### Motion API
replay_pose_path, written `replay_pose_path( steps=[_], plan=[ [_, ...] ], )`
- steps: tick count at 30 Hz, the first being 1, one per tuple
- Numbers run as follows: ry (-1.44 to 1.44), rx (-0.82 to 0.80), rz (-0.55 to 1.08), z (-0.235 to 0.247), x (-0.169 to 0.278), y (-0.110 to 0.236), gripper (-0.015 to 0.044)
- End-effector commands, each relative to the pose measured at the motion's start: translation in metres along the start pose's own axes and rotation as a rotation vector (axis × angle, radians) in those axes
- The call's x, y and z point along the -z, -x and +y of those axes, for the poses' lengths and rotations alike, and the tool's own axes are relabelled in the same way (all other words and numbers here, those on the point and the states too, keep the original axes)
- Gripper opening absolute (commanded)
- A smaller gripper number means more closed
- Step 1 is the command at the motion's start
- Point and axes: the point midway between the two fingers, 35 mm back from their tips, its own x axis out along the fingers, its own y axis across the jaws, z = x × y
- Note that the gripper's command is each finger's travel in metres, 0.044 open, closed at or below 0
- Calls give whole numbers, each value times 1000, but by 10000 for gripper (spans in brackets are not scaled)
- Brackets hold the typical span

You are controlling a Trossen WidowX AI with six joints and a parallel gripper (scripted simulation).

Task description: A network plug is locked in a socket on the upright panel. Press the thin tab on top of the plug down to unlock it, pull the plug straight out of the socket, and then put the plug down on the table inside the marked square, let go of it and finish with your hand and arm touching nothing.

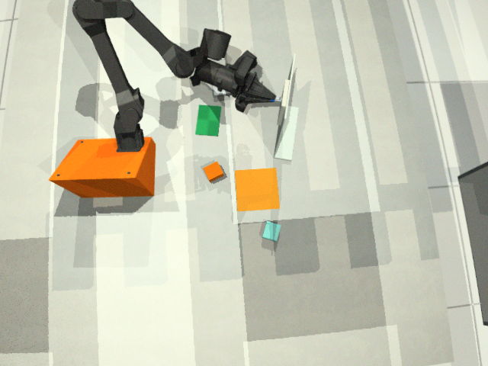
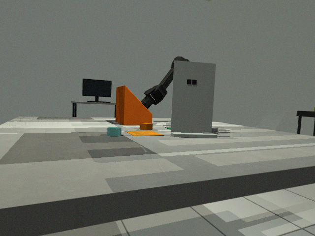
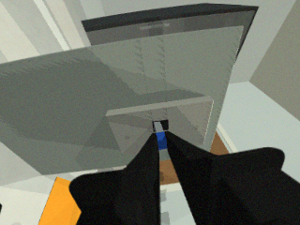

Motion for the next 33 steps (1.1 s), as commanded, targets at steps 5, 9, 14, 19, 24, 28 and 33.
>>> replay_pose_path(
  steps=[5, 9, 14, 19, 24, 28, 33],
  plan=[
    [0, 0, 0, 0, 1, 4, 0],
    [0, 0, 1, 0, 2, 6, 0],
    [0, -1, 1, 0, 2, 8, 0],
    [-1, -1, 1, 0, 2, 11, 0],
    [-1, -1, 1, 1, 3, 13, 0],
    [-1, -1, 1, 1, 3, 15, 0],
    [-1, -1, 1, 1, 3, 17, 0]
  ],
)
